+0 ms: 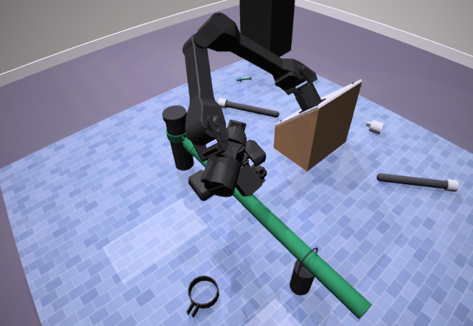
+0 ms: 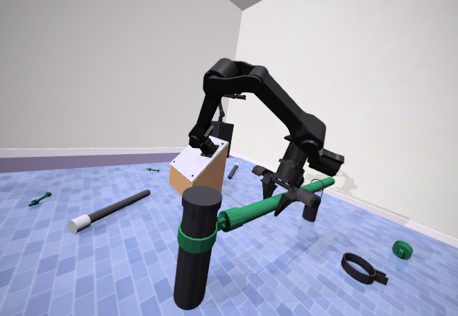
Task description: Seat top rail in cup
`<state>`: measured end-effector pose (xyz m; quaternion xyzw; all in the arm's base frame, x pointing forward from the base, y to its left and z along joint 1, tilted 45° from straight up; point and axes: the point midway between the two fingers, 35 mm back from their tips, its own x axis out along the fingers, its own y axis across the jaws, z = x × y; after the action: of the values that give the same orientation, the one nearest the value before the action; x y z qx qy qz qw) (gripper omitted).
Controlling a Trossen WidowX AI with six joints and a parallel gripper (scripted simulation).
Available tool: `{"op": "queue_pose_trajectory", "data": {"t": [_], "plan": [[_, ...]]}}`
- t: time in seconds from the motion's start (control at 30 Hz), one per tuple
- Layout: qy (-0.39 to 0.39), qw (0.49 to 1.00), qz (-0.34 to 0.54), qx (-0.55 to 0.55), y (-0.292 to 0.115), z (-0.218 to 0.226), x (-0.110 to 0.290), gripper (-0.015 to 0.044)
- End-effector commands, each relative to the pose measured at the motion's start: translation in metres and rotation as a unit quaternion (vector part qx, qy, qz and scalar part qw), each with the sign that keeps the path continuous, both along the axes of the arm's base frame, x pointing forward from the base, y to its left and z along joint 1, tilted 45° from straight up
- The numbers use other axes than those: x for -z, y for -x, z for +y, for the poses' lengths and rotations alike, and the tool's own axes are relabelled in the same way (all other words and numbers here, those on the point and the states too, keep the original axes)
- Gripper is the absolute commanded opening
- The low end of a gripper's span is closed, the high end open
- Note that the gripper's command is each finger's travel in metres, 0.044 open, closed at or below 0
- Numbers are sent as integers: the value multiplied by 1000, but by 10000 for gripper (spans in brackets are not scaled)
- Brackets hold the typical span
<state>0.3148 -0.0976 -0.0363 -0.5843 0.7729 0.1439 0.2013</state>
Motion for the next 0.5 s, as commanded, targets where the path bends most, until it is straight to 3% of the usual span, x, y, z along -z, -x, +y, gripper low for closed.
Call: {"op": "queue_pose_trajectory", "data": {"t": [0.0,0.47], "plan": [[8,1000,-1,-5,-2,-2,-11,0],[8,1000,-1,-5,-6,-2,-16,0]]}}
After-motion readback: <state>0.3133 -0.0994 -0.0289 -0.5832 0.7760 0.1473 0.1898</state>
